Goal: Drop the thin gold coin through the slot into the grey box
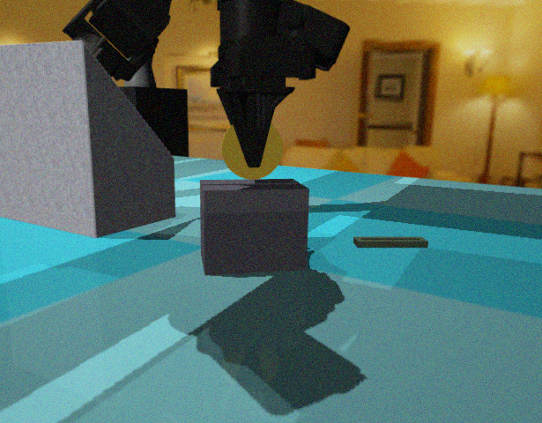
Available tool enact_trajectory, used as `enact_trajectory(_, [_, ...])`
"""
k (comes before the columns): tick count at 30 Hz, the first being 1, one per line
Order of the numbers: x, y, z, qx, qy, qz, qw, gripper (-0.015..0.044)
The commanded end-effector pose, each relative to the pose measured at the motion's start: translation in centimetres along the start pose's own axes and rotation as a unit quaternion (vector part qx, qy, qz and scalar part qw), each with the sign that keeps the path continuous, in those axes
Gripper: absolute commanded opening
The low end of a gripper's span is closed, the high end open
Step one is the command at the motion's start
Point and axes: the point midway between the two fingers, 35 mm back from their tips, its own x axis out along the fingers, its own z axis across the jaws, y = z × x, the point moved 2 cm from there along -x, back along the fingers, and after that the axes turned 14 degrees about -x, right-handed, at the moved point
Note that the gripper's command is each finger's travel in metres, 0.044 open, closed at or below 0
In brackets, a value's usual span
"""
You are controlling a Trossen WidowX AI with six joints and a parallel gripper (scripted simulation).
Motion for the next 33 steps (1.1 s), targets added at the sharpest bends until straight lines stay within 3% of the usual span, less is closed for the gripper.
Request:
enact_trajectory(1, [0.3, 0.0, 0.0, 0.003, -0.002, -0.002, 1.0, 0.0])
enact_trajectory(4, [0.4, 0.0, 0.0, 0.003, -0.002, -0.002, 1.0, 0.0])
enact_trajectory(10, [0.2, 0.0, 0.0, 0.0, 0.0, 0.0, 1.0, 0.0158])
enact_trajectory(19, [0.2, 0.0, 0.0, 0.0, 0.0, 0.0, 1.0, 0.0161])
enact_trajectory(29, [-2.9, 0.0, 0.0, 0.002, -0.001, 0.0, 1.0, 0.0423])
enact_trajectory(33, [-5.5, 0.1, 0.2, 0.004, -0.003, -0.002, 1.0, 0.044])
